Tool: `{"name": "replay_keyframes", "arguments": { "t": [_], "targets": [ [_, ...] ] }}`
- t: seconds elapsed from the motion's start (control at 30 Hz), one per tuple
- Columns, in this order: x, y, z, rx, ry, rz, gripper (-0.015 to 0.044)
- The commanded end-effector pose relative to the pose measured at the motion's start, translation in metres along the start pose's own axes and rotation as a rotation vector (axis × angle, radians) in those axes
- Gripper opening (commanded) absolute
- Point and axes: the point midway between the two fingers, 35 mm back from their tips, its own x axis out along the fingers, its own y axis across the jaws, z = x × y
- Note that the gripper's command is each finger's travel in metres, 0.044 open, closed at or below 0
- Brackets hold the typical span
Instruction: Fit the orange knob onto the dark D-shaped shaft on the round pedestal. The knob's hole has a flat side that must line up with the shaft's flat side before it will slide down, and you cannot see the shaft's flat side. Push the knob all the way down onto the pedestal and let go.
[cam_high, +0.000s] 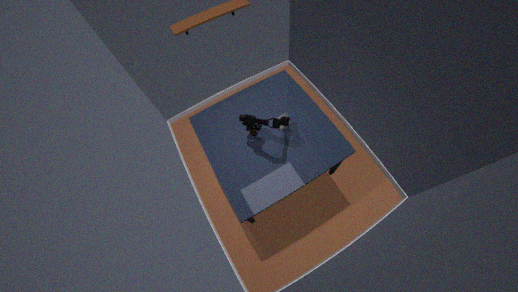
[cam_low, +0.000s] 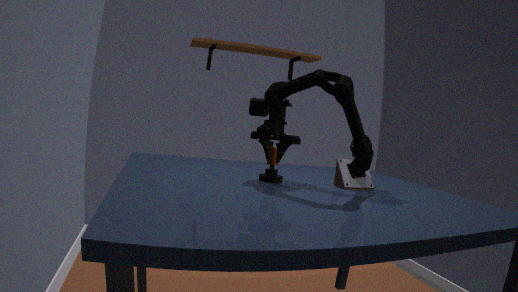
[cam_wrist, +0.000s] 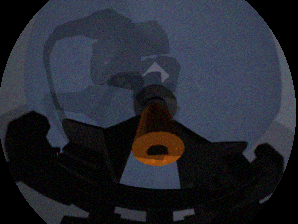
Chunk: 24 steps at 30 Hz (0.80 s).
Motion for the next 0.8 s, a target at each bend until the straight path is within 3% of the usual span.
{"name": "replay_keyframes", "arguments": {
  "t": [0.0,0.2,0.43,0.77],
  "targets": [
    [-0.0008,0.0001,0.0007,-0.005,-0.002,-0.001,0.0],
    [-0.0046,0.0005,0.0015,-0.014,-0.002,-0.001,0.0],
    [-0.0029,0.0005,0.0007,-0.215,-0.002,-0.001,0.0],
    [-0.0008,-0.0011,0.0009,-0.215,-0.002,-0.001,0.0]
  ]
}}
